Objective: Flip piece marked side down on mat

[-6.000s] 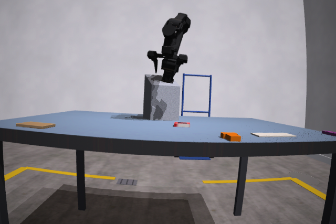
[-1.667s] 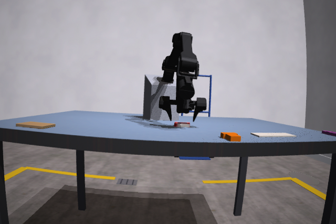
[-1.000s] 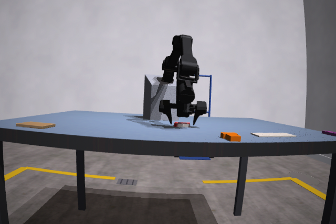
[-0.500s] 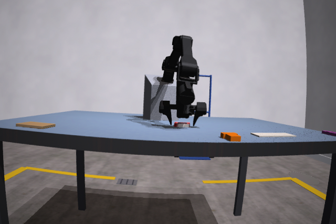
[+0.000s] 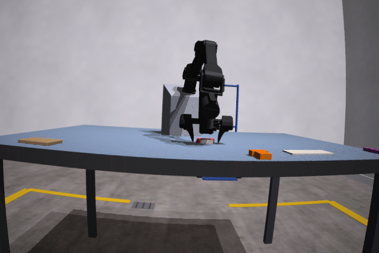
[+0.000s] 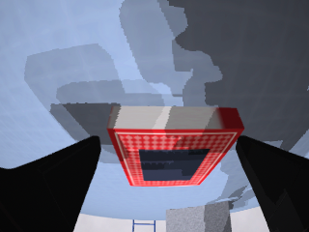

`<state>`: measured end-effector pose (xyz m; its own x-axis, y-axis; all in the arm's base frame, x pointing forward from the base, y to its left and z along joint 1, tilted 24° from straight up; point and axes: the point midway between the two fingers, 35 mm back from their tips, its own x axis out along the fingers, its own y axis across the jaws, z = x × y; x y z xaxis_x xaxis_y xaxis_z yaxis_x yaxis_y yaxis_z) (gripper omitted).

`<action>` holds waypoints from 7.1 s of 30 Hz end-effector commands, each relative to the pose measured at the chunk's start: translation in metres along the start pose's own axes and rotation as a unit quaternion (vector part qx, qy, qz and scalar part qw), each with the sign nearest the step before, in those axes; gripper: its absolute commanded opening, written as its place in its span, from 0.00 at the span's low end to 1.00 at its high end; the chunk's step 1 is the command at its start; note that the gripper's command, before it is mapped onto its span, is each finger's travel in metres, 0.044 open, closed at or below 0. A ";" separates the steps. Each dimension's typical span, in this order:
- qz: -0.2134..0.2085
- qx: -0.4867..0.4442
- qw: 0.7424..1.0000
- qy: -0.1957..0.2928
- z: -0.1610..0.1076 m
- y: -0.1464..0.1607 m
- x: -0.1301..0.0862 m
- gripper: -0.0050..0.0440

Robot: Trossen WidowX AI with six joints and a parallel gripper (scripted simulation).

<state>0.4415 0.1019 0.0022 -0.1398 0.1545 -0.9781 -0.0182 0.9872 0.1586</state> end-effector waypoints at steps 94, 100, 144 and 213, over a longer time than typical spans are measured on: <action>-0.048 -0.105 0.990 -0.087 -0.041 0.011 -0.097 0.10; -0.044 -0.107 0.985 -0.126 -0.036 0.012 -0.101 0.10; -0.029 -0.120 0.947 -0.295 -0.010 0.018 -0.109 0.10; 0.010 -0.128 0.810 -0.572 0.030 0.032 -0.135 0.10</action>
<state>0.4889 0.1136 0.1345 0.8605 0.2505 -0.4435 -0.2527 0.9660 0.0554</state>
